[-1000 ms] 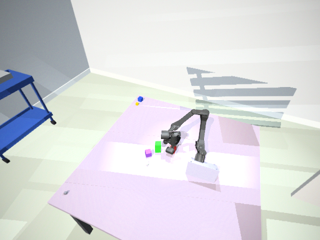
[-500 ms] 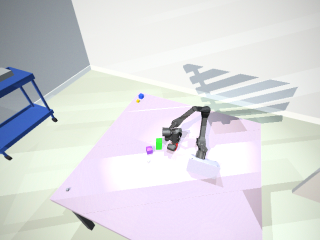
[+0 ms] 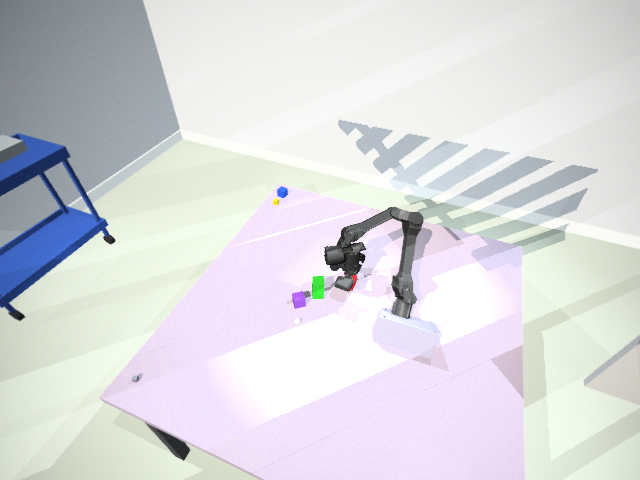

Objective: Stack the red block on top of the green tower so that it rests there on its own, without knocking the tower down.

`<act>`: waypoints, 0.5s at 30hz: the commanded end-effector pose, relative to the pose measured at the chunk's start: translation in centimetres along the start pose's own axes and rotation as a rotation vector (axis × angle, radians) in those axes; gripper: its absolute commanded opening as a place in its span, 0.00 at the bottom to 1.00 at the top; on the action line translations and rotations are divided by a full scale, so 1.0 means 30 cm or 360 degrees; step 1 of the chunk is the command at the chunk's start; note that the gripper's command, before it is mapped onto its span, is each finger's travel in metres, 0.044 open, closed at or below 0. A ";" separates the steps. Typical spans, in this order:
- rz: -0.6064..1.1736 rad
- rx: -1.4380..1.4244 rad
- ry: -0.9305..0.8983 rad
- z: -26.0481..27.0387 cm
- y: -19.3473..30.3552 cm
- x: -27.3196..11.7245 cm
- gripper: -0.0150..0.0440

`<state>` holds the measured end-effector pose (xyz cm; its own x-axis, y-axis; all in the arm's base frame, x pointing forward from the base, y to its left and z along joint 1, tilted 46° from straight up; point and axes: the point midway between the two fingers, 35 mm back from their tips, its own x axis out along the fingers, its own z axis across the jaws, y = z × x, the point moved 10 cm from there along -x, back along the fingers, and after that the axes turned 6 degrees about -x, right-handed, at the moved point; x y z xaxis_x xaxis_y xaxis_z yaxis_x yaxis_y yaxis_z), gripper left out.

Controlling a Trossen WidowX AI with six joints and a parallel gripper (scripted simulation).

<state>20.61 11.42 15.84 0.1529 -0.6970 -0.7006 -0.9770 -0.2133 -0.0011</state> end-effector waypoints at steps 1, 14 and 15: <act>-0.0009 0.0009 -0.0012 0.001 -0.004 -0.061 0.25; -0.0008 0.0007 -0.0011 -0.001 0.000 -0.157 0.25; -0.0008 0.0008 -0.0012 -0.002 0.000 -0.158 0.25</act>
<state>19.93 14.52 18.97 0.1567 -0.6958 -0.7009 -0.9762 -0.2167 -0.0031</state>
